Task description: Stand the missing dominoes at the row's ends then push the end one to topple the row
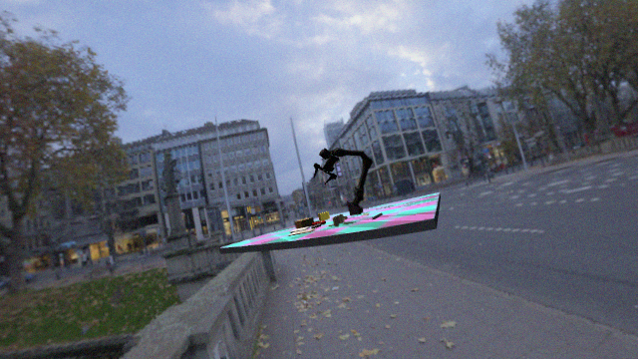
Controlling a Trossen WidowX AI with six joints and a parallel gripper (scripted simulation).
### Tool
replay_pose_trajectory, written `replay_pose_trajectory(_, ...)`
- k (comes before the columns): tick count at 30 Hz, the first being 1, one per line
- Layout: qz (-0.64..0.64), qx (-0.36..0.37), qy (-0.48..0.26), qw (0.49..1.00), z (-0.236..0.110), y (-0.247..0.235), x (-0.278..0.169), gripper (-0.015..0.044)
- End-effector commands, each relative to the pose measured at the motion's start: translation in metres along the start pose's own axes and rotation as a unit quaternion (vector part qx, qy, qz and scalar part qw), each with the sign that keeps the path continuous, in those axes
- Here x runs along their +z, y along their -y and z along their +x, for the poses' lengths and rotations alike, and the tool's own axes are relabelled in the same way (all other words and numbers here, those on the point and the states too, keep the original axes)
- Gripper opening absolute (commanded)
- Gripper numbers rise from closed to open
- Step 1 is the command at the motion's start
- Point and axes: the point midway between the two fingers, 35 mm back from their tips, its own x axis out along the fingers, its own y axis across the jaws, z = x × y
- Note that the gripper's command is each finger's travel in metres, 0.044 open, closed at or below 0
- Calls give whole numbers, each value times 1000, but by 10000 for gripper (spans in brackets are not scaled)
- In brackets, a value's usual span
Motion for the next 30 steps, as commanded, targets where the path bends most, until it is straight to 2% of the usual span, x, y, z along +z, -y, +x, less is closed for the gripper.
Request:
replay_pose_trajectory(1,-82,61,40,994,6,-58,47,440)
replay_pose_trajectory(9,-226,184,108,950,3,-182,104,440)
replay_pose_trajectory(17,-357,329,163,859,-12,-313,107,440)
replay_pose_trajectory(26,-367,342,167,849,-16,-328,105,440)
replay_pose_trajectory(30,-368,341,166,849,4,-347,107,440)
